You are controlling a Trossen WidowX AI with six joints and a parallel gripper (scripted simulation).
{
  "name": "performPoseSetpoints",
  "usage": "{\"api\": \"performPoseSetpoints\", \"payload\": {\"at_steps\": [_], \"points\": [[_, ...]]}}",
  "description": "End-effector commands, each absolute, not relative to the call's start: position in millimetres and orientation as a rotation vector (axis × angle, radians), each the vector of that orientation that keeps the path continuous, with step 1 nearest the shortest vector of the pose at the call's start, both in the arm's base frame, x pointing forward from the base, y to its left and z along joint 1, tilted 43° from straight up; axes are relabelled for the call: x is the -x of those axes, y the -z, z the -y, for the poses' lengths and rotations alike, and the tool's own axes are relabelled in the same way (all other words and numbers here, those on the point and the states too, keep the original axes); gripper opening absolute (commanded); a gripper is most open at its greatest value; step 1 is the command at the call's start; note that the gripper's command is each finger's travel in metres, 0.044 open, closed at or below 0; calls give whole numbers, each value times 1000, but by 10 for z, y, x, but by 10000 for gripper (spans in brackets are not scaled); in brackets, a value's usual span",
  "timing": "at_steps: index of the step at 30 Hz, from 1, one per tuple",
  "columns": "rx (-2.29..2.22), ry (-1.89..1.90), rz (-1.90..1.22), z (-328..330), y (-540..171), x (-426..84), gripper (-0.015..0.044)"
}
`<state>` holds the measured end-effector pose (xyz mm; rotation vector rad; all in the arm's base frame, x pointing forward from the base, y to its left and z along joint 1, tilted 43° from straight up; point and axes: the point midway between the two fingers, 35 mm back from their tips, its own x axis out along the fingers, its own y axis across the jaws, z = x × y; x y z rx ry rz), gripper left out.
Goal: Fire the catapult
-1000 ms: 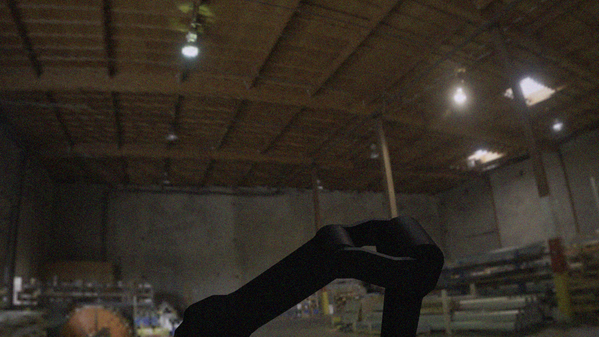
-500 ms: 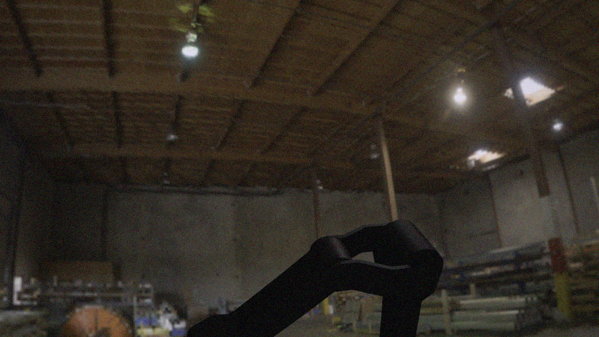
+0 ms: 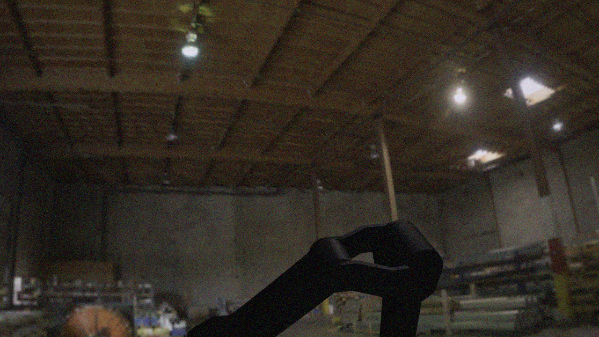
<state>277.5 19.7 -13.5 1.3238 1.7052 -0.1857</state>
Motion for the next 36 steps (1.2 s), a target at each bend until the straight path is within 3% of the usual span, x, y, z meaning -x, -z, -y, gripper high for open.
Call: {"api": "performPoseSetpoints", "payload": {"at_steps": [1, 4, 8, 14, 36], "points": [[-1324, 184, -1706, -200, 133, -2775, 112], [-1324, 184, -1706, -200, 133, -2775, 92], [-1322, 188, -1705, 74, -144, -2775, 0], [-1305, 168, -1702, 178, -217, -2809, 0], [-771, -401, -1546, 953, 495, -3968, 0]]}}
